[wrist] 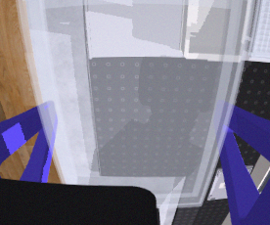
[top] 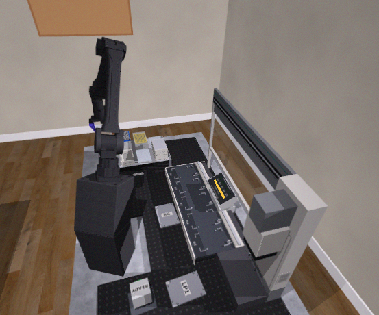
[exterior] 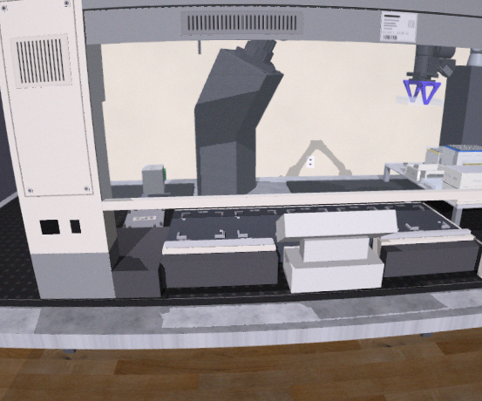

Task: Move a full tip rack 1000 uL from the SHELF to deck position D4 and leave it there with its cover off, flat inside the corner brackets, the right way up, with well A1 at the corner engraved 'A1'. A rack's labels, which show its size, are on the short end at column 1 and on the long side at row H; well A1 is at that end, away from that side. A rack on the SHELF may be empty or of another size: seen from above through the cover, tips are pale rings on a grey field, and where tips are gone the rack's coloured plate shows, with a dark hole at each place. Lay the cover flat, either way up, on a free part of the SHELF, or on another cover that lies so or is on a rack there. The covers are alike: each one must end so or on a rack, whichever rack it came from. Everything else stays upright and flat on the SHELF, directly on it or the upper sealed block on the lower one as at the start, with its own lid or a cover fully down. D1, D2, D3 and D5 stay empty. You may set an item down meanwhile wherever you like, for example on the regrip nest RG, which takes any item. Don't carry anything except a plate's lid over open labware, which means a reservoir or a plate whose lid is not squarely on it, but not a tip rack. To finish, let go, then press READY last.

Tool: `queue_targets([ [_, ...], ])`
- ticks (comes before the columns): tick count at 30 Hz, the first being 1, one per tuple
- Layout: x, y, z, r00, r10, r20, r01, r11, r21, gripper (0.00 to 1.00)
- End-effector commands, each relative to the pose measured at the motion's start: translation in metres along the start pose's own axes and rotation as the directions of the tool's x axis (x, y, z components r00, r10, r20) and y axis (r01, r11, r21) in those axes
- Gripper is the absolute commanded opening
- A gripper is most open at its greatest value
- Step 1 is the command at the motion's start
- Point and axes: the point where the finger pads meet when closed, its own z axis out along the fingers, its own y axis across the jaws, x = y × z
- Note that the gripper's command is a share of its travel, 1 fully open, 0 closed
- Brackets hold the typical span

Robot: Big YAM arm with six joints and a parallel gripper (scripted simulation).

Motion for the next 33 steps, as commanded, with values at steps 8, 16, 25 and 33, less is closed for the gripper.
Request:
queue_targets([
  [8, 0.024, 0.008, -0.022, 0.997, 0.012, 0.076, -0.012, 1.000, -0.013, 0.00],
  [16, 0.054, 0.009, -0.019, 0.997, 0.012, 0.074, -0.011, 1.000, -0.012, 0.00],
  [25, 0.100, 0.009, -0.015, 0.997, 0.012, 0.071, -0.011, 1.000, -0.012, 0.00],
  [33, 0.131, 0.010, -0.013, 0.998, 0.012, 0.069, -0.011, 1.000, -0.012, 0.00],
])
